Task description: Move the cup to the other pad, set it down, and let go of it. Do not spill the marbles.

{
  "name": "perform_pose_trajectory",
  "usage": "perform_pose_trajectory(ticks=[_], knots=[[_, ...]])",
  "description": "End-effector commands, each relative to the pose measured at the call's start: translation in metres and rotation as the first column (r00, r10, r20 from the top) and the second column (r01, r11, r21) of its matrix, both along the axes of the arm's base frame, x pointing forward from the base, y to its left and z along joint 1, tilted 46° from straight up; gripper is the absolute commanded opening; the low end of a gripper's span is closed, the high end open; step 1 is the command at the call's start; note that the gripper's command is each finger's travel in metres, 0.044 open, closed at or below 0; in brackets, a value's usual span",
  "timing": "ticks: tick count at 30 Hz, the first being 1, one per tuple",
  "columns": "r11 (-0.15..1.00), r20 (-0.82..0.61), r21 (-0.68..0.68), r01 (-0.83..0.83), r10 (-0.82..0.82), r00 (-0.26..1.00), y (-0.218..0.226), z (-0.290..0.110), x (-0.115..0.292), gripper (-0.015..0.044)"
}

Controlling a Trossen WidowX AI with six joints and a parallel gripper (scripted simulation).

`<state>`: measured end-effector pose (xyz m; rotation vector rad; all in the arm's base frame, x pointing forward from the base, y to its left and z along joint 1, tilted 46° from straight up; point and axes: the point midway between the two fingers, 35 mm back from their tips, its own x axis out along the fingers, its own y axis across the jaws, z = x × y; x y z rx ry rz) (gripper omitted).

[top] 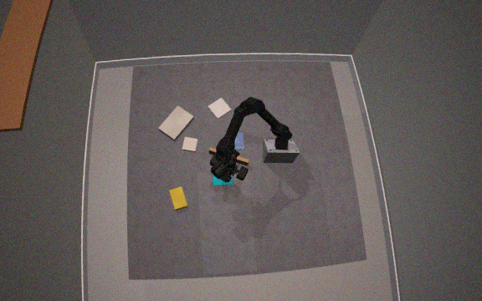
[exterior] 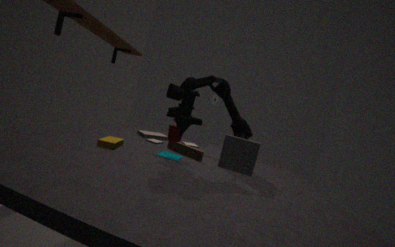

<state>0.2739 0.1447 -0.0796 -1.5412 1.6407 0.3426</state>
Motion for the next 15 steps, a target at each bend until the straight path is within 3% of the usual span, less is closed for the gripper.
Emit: perform_pose_trajectory(ticks=[1,15], knots=[[1.0,-0.012,-0.014,0.0,0.0,1.0,-0.009,-0.009,-0.001,0.0],[1.0,-0.011,-0.015,0.0,0.0,1.0,-0.027,-0.028,0.003,0.0]])
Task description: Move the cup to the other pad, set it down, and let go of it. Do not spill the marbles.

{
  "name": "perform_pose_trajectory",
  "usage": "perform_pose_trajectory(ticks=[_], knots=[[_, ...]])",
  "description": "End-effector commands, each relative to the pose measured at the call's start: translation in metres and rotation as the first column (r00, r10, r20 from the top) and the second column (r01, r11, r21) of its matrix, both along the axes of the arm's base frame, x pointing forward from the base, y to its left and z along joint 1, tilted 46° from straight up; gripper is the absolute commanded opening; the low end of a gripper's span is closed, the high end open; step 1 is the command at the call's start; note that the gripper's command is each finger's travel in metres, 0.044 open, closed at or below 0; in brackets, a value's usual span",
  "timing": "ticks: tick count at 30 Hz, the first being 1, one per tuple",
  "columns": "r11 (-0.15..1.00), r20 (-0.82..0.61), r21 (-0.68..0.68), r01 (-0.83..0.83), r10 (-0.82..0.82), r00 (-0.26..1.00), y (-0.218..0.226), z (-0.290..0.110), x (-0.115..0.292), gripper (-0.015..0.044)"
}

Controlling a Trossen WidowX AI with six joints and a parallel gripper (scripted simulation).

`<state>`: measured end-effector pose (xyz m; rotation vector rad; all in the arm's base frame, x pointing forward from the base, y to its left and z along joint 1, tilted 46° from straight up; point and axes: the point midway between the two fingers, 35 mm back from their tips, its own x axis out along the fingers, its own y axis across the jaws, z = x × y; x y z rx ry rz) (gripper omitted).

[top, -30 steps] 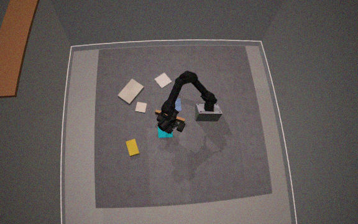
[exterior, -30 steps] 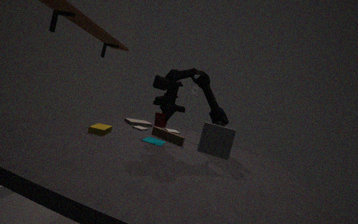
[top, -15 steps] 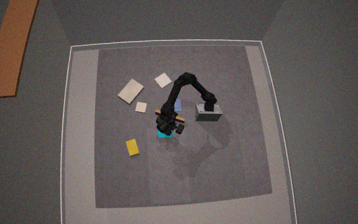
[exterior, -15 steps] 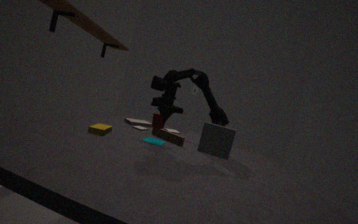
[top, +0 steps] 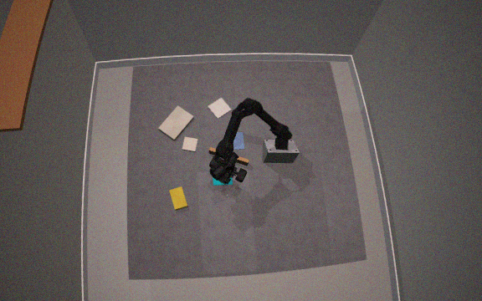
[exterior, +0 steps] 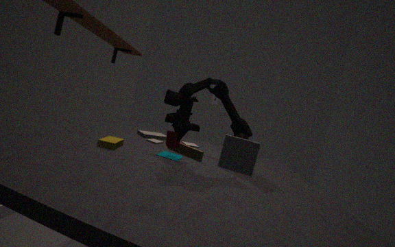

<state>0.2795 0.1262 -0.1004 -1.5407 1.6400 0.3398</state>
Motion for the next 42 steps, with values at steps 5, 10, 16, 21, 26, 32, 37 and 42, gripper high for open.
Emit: perform_pose_trajectory(ticks=[5,10,16,21,26,32,37,42], knots=[[1.0,-0.013,-0.014,-0.001,0.001,1.0,-0.015,-0.014,-0.002,0.0],[1.0,-0.013,-0.015,-0.001,0.001,1.0,-0.021,-0.02,-0.001,0.0],[1.0,-0.013,-0.016,-0.001,0.001,1.0,-0.029,-0.027,-0.001,0.0],[1.0,-0.013,-0.016,-0.001,0.001,1.0,-0.031,-0.029,-0.001,0.0],[1.0,-0.013,-0.016,-0.001,0.001,1.0,-0.031,-0.029,-0.001,0.0],[1.0,-0.004,-0.007,0.002,-0.002,1.0,-0.028,-0.027,0.001,0.0],[1.0,-0.004,-0.007,0.002,-0.002,1.0,-0.028,-0.027,0.001,0.0],[1.0,-0.004,-0.007,0.002,-0.002,1.0,-0.028,-0.027,0.001,0.0105]])
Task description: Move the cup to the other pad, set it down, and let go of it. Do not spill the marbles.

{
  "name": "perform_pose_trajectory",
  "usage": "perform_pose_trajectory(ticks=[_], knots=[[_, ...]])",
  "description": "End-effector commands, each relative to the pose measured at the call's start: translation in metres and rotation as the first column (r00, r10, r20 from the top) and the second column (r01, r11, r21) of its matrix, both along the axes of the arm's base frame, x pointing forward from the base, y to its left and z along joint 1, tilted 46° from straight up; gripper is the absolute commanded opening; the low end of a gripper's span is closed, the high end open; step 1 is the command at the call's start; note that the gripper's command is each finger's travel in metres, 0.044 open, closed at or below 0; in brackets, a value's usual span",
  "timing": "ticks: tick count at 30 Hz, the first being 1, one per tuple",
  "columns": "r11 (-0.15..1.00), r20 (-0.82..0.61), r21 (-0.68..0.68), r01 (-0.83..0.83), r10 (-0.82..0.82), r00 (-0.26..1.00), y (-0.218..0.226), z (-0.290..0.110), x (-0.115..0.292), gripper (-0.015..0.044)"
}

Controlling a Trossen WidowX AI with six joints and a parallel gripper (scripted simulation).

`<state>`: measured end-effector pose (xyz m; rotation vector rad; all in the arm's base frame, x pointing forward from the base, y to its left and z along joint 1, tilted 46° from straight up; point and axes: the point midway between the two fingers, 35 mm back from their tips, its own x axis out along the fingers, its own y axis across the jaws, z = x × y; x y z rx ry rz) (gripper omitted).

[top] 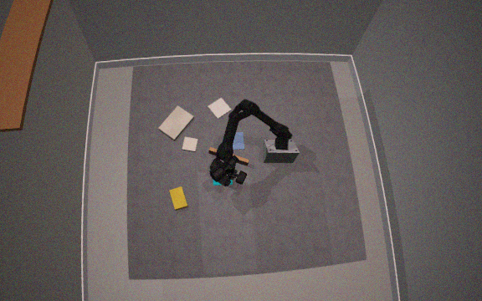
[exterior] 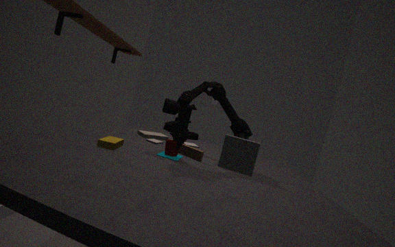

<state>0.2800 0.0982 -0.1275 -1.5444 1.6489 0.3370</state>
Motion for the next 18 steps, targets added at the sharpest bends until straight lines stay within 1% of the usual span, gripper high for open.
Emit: perform_pose_trajectory(ticks=[1,10,18], knots=[[1.0,0.001,0.0,0.0,0.0,1.0,0.0,0.0,0.0,0.0128],[1.0,0.001,0.0,0.0,0.0,1.0,0.002,0.001,0.0,0.0128],[1.0,-0.002,0.0,-0.001,0.001,1.0,0.011,0.01,-0.001,0.0128]])
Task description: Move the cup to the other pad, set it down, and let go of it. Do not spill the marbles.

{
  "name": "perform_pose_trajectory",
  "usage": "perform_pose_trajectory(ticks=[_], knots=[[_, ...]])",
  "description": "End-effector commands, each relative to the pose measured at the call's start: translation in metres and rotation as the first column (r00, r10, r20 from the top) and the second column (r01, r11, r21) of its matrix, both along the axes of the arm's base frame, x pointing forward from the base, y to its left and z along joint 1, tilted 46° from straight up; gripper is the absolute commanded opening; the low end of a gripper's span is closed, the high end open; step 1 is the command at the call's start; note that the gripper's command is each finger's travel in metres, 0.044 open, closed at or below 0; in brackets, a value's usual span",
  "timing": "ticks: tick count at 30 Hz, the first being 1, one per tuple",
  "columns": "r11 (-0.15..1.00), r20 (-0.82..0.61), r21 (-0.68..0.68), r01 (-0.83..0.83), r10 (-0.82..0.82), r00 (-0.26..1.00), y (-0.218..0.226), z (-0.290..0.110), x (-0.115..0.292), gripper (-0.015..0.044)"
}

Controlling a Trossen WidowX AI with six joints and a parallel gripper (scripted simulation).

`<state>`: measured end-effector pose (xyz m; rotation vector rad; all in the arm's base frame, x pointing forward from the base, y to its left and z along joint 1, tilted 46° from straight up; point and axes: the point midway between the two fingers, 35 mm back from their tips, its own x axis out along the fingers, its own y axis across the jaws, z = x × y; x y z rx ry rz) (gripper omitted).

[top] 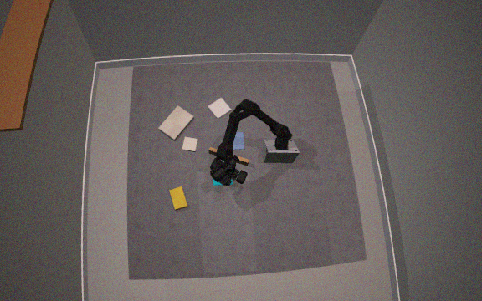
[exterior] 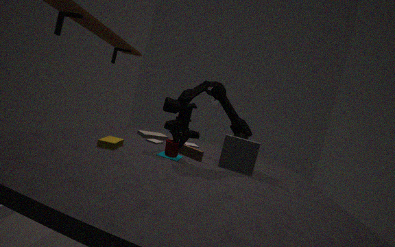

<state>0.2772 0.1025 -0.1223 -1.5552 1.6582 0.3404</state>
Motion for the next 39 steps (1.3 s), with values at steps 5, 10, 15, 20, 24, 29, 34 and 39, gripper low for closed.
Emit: perform_pose_trajectory(ticks=[5,10,15,20,24,29,34,39], knots=[[1.0,0.007,0.008,0.002,-0.002,1.0,0.013,0.011,0.001,0.0128],[1.0,0.005,0.007,0.001,-0.001,1.0,0.019,0.017,-0.001,0.0128],[1.0,0.004,0.006,0.001,-0.001,1.0,0.026,0.024,-0.003,0.0128],[1.0,0.002,0.004,0.0,0.0,1.0,0.031,0.03,-0.007,0.0128],[1.0,0.002,0.004,0.0,0.0,1.0,0.031,0.031,-0.009,0.0128],[1.0,-0.005,-0.004,-0.004,0.004,1.0,0.028,0.028,-0.008,0.0259],[1.0,-0.005,-0.003,-0.004,0.004,1.0,0.03,0.029,-0.008,0.039],[1.0,-0.003,0.0,-0.003,0.003,1.0,0.043,0.041,-0.009,0.044]])
